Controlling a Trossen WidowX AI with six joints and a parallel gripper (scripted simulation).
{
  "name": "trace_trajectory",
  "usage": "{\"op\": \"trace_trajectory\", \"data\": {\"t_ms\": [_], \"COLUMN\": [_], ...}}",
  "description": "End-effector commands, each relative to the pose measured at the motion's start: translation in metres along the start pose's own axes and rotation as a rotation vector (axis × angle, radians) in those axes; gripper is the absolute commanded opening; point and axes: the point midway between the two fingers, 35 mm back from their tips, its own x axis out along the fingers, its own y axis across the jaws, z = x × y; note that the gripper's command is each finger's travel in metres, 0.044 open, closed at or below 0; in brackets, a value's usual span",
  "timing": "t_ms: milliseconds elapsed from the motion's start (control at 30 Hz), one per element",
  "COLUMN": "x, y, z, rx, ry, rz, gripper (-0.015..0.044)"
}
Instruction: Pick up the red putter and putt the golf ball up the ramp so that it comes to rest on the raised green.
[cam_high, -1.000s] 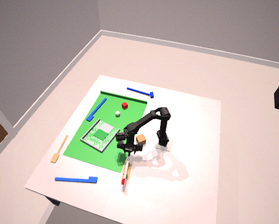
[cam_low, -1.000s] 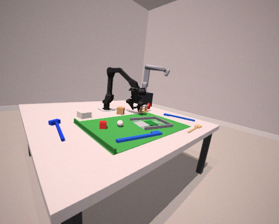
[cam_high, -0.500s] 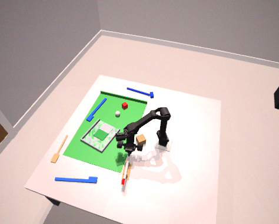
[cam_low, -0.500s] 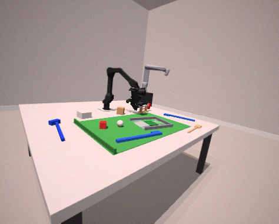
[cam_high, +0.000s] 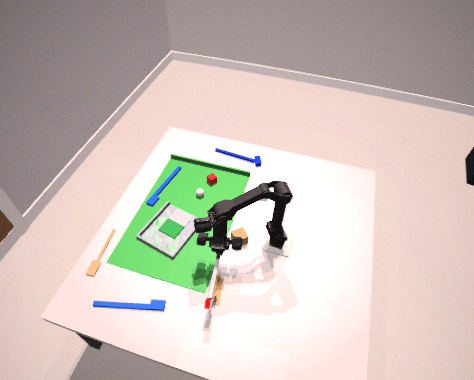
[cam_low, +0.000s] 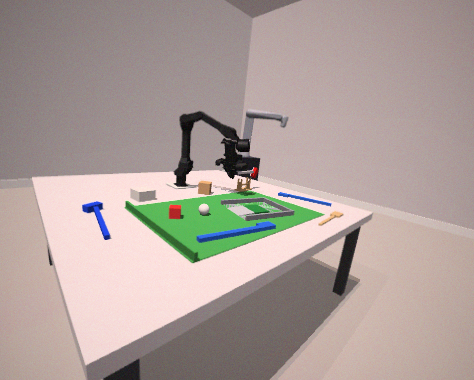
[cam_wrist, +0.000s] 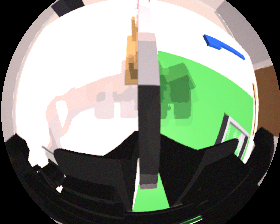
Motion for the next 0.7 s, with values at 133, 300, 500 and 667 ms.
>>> {"op": "trace_trajectory", "data": {"t_ms": [133, 300, 500, 667], "x": [-0.042, -0.038, -0.046, -0.054], "y": [0.003, 0.002, -0.008, -0.018], "z": [0.011, 0.006, -0.017, -0.04], "rx": [-0.002, 0.013, 0.157, 0.292], "ry": [-0.014, -0.005, -0.012, 0.006], "rz": [-0.01, -0.008, -0.032, -0.056], "gripper": [0.0, 0.0, 0.0, 0.0]}}
